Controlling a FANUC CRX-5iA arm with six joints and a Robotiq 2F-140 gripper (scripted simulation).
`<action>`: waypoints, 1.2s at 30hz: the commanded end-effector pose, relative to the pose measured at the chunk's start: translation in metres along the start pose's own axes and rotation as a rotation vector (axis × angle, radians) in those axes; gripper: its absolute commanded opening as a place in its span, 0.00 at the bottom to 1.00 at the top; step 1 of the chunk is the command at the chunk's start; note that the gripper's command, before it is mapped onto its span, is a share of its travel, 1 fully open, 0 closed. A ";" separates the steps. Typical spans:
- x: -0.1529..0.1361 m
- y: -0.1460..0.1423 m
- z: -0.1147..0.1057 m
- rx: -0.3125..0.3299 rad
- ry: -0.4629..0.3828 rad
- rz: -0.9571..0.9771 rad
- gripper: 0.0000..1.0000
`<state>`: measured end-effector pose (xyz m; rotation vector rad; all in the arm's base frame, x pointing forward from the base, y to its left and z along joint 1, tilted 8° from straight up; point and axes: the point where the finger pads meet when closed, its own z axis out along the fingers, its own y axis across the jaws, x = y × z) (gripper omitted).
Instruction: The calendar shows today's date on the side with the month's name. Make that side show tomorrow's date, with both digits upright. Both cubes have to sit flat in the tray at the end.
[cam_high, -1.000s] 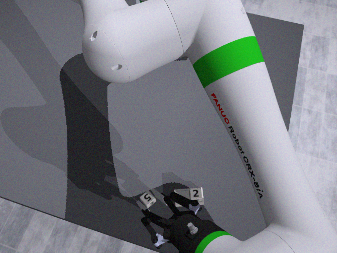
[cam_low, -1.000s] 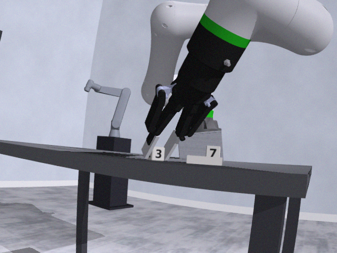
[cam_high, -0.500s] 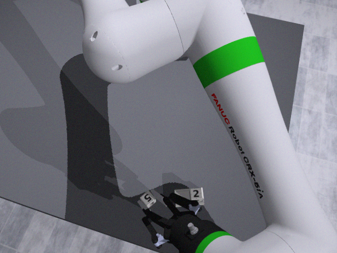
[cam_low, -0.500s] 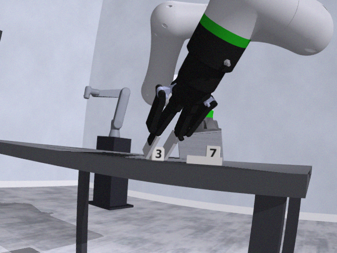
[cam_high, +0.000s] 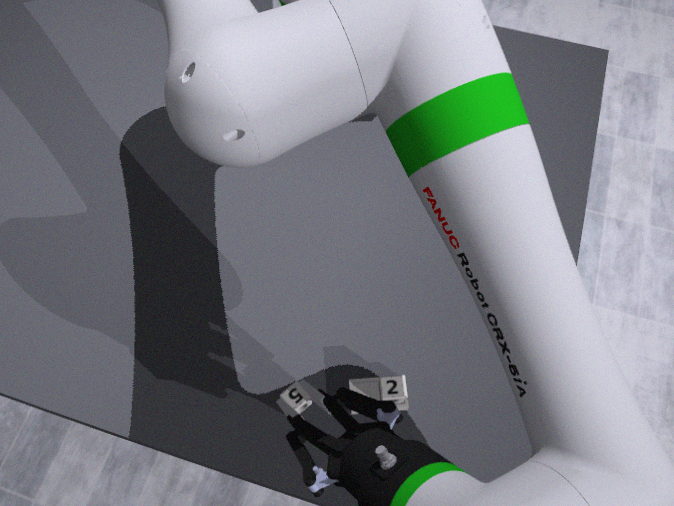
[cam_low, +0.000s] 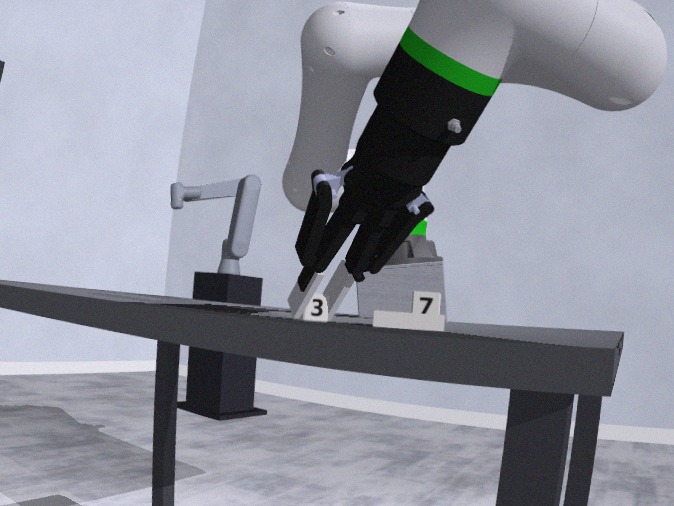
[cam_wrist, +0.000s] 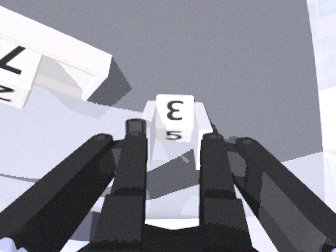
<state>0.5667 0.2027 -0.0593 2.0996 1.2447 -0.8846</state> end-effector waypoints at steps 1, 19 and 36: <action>0.000 0.000 0.000 0.000 0.000 0.000 0.24; 0.000 0.000 0.000 0.000 0.000 0.000 0.24; -0.026 0.000 -0.026 0.000 0.000 0.000 0.24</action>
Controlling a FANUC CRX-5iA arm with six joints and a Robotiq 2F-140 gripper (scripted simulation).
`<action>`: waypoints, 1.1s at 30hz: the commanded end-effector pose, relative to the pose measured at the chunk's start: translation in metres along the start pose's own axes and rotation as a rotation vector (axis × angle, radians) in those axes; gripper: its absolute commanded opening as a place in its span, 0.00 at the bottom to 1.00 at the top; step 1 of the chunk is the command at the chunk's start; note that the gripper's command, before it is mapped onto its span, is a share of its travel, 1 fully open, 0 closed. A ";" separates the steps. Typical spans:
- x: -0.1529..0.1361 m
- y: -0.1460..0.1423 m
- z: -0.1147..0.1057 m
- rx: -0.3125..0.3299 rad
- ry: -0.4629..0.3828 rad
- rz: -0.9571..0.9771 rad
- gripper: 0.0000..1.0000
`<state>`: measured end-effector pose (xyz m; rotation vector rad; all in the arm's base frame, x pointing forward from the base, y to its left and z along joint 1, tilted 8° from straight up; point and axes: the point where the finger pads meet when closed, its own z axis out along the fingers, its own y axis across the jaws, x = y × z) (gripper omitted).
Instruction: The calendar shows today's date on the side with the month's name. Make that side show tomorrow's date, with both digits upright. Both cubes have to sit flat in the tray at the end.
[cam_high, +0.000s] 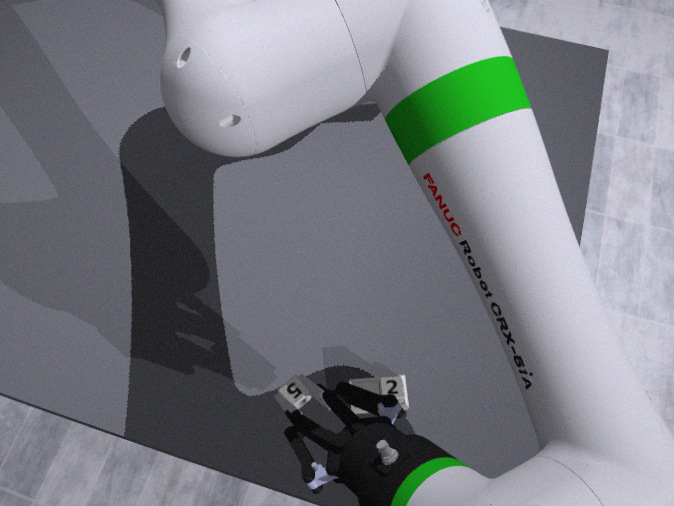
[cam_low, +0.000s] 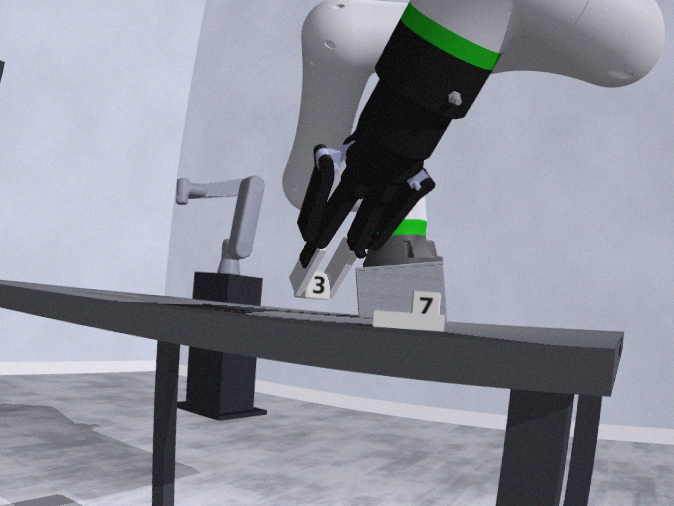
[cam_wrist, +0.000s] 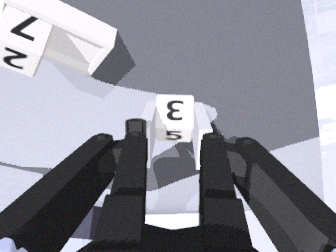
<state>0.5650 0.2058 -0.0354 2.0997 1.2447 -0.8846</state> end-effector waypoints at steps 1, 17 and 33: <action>-0.012 0.000 -0.012 0.000 0.000 0.000 0.24; -0.032 0.000 -0.033 0.000 0.000 0.000 0.24; -0.034 0.002 -0.033 -0.002 0.185 -0.003 0.24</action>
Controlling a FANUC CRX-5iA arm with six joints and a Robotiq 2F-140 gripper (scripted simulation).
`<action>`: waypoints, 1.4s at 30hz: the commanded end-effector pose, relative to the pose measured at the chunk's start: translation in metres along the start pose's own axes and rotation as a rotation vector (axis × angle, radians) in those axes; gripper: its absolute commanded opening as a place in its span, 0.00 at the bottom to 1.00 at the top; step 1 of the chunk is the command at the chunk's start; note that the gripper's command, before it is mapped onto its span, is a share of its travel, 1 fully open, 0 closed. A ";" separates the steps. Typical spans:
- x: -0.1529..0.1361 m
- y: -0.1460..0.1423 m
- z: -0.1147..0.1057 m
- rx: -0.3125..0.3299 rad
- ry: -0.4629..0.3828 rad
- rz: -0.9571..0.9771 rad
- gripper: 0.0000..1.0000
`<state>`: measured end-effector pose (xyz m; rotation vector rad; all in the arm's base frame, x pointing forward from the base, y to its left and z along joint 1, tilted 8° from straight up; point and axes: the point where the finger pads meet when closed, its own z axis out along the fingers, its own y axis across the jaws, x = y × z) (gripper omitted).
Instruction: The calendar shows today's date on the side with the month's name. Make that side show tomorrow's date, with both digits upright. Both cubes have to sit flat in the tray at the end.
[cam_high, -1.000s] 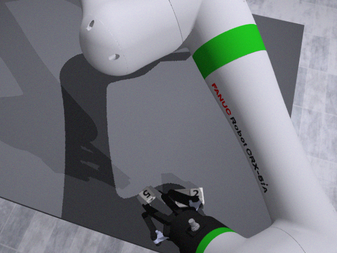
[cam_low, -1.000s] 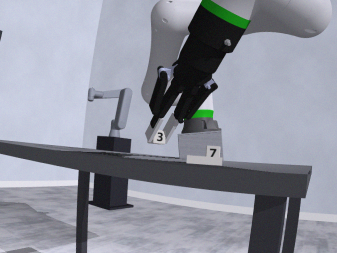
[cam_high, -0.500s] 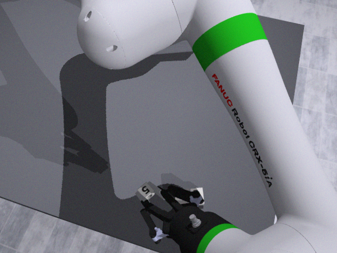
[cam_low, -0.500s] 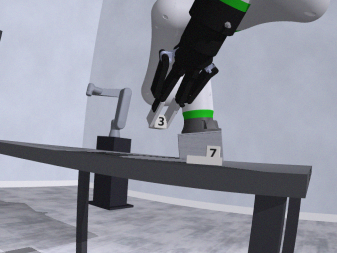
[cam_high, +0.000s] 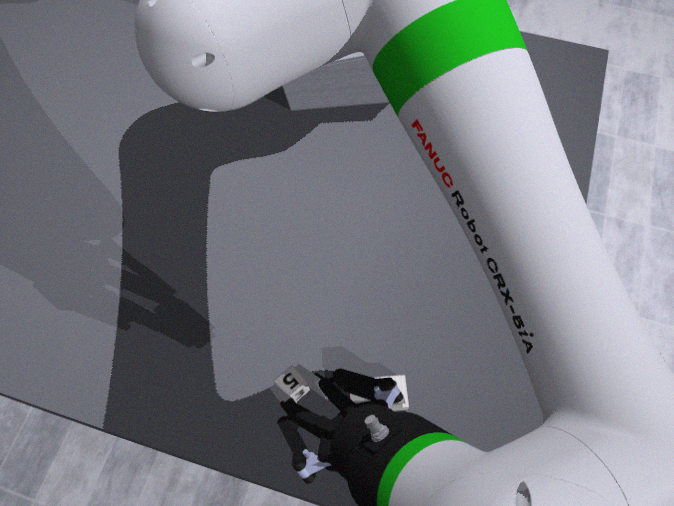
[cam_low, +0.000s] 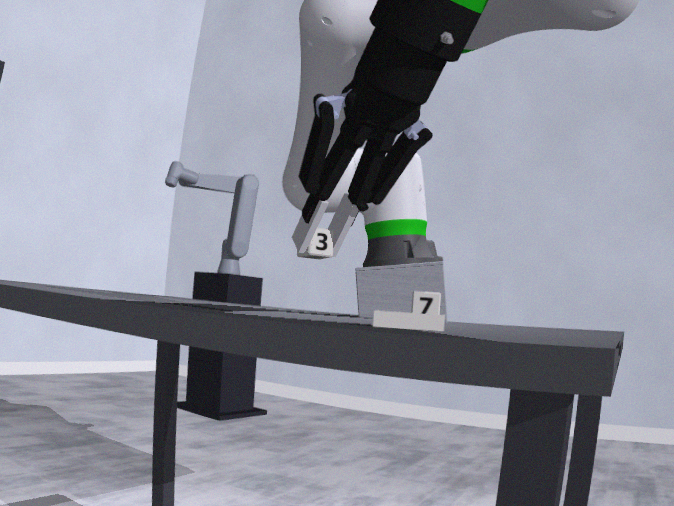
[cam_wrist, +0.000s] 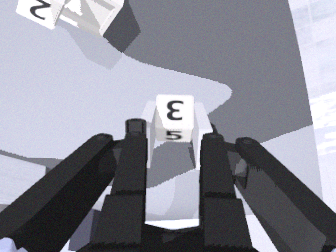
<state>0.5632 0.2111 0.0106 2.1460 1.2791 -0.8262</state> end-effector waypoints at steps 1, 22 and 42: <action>-0.002 0.000 0.000 -0.005 0.149 0.000 0.24; -0.013 -0.001 0.003 -0.005 0.459 0.001 0.24; -0.020 -0.002 0.007 -0.004 0.726 0.000 0.24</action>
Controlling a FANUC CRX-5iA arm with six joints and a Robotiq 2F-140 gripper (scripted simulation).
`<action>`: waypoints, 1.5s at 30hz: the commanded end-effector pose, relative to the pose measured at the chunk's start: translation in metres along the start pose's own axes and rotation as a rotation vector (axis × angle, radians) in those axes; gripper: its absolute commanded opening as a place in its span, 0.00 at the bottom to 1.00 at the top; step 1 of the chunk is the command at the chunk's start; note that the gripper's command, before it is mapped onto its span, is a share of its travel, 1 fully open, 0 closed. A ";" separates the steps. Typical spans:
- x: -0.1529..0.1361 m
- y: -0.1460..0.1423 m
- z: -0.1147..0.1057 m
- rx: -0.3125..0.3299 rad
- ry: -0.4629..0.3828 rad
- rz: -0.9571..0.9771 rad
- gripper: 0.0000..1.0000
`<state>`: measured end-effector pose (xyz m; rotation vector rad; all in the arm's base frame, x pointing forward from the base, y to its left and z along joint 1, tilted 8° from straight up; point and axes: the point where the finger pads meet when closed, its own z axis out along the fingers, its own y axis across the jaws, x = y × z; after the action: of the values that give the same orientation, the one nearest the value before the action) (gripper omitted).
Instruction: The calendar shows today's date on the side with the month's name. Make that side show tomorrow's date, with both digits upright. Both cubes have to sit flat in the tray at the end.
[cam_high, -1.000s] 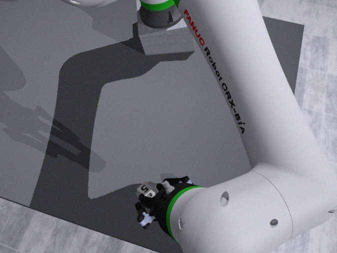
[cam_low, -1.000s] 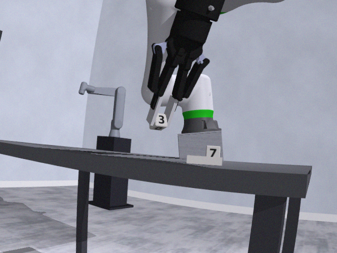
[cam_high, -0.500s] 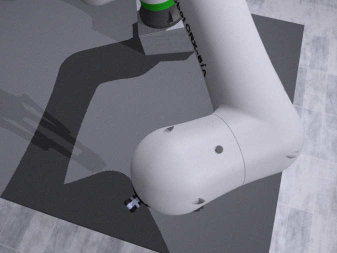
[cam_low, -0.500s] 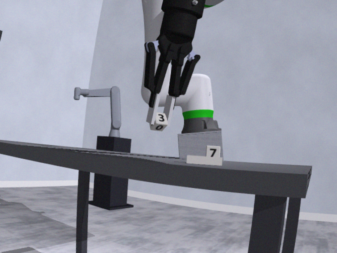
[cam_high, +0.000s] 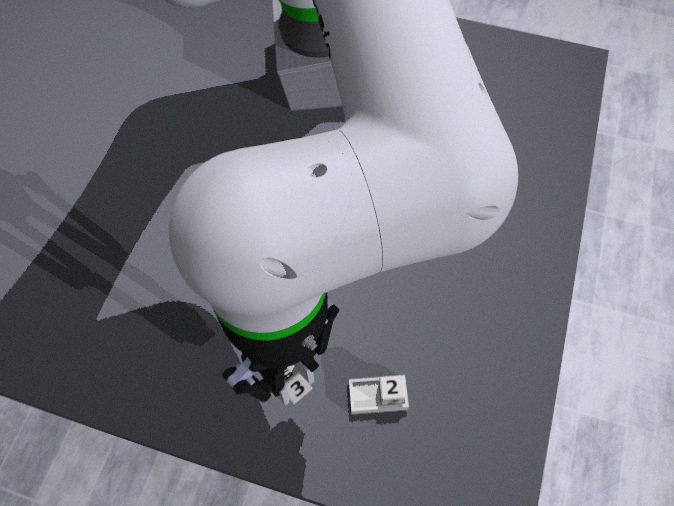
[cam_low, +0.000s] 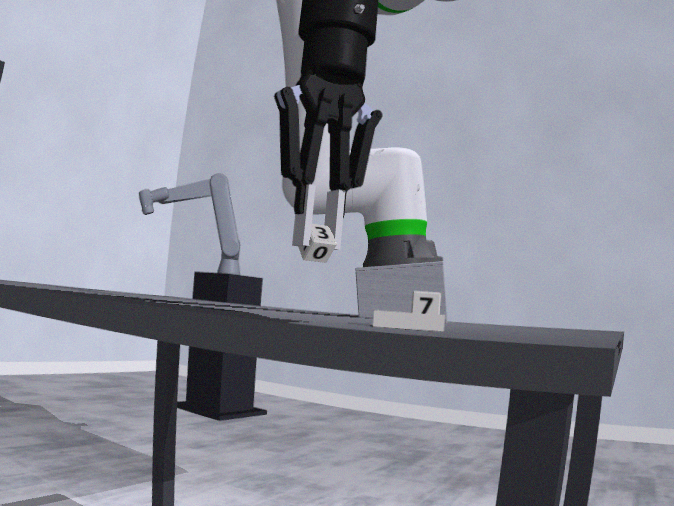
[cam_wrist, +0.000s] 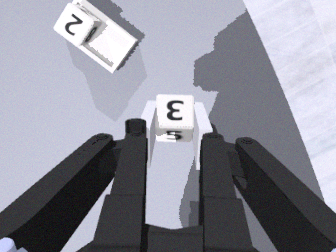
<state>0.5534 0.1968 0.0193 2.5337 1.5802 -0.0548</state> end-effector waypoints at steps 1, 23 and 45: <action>-0.002 0.000 0.000 -0.005 0.034 -0.003 0.24; -0.010 -0.003 0.004 0.013 0.376 -0.011 0.24; -0.022 -0.006 0.013 0.024 0.675 -0.009 0.24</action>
<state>0.5425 0.1802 0.0123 2.7016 1.7517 0.7567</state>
